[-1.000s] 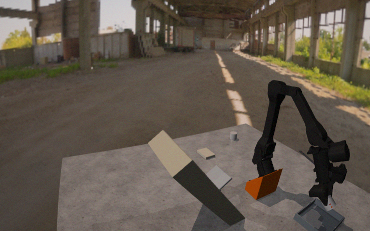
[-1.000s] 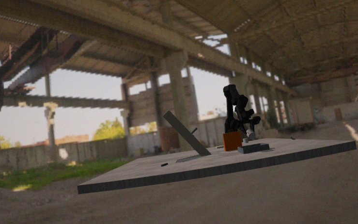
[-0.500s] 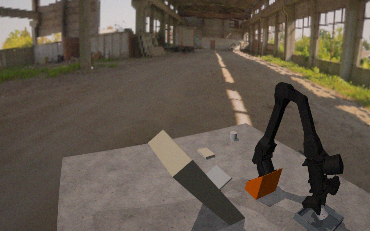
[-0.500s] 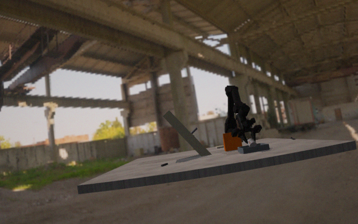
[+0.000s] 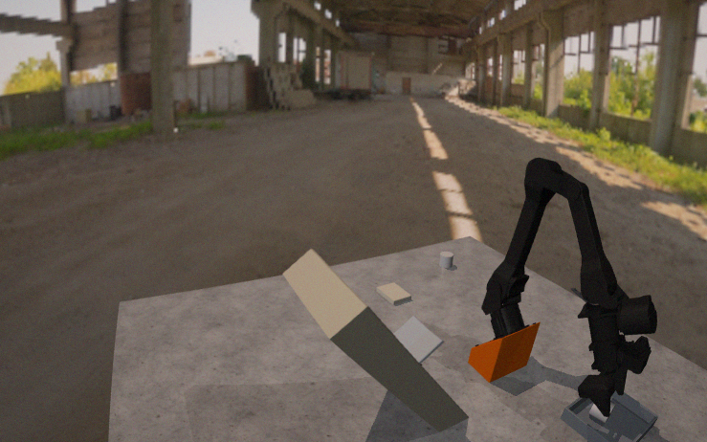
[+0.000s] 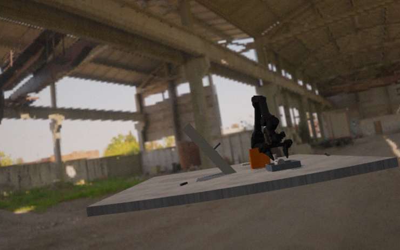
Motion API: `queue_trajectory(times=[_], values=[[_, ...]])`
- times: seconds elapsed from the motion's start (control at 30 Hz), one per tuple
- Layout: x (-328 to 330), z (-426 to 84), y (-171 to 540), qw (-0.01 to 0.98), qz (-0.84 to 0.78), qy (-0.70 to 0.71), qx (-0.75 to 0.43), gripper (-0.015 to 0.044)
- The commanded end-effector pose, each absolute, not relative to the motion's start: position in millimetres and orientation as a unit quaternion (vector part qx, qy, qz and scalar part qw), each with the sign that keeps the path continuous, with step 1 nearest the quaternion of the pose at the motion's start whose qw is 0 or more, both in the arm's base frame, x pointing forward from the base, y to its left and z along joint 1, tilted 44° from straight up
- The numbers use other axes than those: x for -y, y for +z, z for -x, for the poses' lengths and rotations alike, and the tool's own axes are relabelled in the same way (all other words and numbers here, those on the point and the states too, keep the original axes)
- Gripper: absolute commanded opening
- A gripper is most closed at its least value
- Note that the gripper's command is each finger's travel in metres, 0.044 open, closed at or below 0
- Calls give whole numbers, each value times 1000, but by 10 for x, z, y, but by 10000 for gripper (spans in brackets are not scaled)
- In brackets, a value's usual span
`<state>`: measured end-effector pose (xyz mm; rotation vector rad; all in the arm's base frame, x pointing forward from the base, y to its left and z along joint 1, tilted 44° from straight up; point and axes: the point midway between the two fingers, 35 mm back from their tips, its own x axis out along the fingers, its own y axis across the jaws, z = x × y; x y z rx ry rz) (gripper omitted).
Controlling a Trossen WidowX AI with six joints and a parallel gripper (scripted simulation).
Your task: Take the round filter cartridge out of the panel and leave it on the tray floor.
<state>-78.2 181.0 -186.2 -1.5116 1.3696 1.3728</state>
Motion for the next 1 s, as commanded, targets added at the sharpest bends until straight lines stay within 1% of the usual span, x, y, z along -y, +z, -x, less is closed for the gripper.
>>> queue_trajectory(times=[0.0, 0.1, 0.2, 0.27, 0.37, 0.4, 0.97], values=[[-1810, 781, -1862, 335, 580, 526, -525, 440], [-1897, 789, -1791, 335, 580, 526, -525, 440], [-2224, 804, -1448, 335, 579, 526, -525, 440], [-2296, 803, -1351, 335, 579, 526, -525, 440], [-2296, 803, -1351, 335, 579, 526, -525, 440], [-2269, 822, -1447, 341, 572, 532, -523, 440], [-2269, 822, -1447, 341, 572, 532, -523, 440]])
